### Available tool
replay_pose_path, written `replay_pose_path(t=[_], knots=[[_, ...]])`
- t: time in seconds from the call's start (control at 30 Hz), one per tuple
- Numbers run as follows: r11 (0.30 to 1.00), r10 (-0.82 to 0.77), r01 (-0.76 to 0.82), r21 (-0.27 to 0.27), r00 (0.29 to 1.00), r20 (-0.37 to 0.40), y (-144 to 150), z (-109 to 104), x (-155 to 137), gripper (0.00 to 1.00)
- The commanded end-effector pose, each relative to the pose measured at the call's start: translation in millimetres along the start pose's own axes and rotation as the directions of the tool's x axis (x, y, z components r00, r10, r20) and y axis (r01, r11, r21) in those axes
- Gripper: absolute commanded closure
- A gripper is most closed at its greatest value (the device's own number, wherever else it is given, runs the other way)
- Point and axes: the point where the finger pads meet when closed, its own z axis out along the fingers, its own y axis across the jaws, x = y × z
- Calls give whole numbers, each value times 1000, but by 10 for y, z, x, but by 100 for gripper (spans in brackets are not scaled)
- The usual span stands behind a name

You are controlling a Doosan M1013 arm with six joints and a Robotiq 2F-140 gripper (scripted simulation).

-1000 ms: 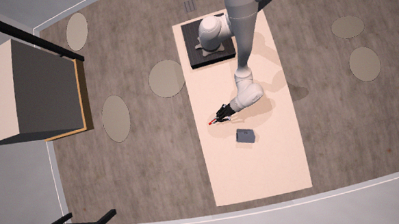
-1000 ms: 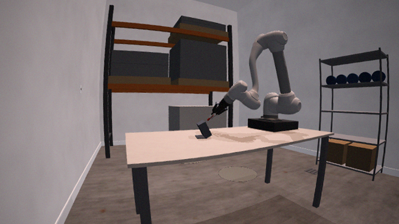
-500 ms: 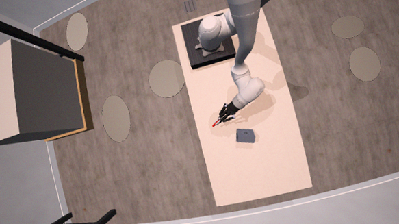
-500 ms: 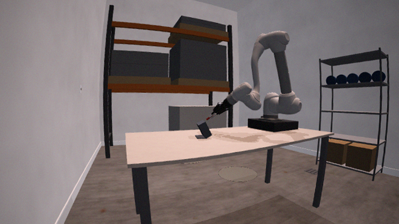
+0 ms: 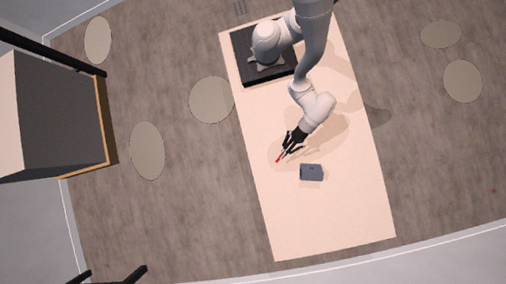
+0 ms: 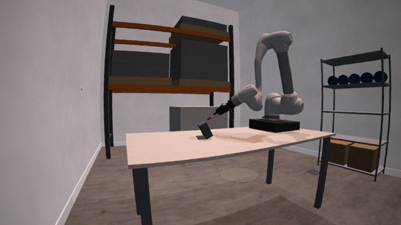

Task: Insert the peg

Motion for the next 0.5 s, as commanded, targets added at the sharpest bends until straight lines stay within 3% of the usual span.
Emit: replay_pose_path(t=[0.0, 0.47], knots=[[999, -30, 30, 24, 1000, -1, -44, -38, -36, 100], [967, -200, 200, 159, 980, -16, -281, -277, -273, 100]])
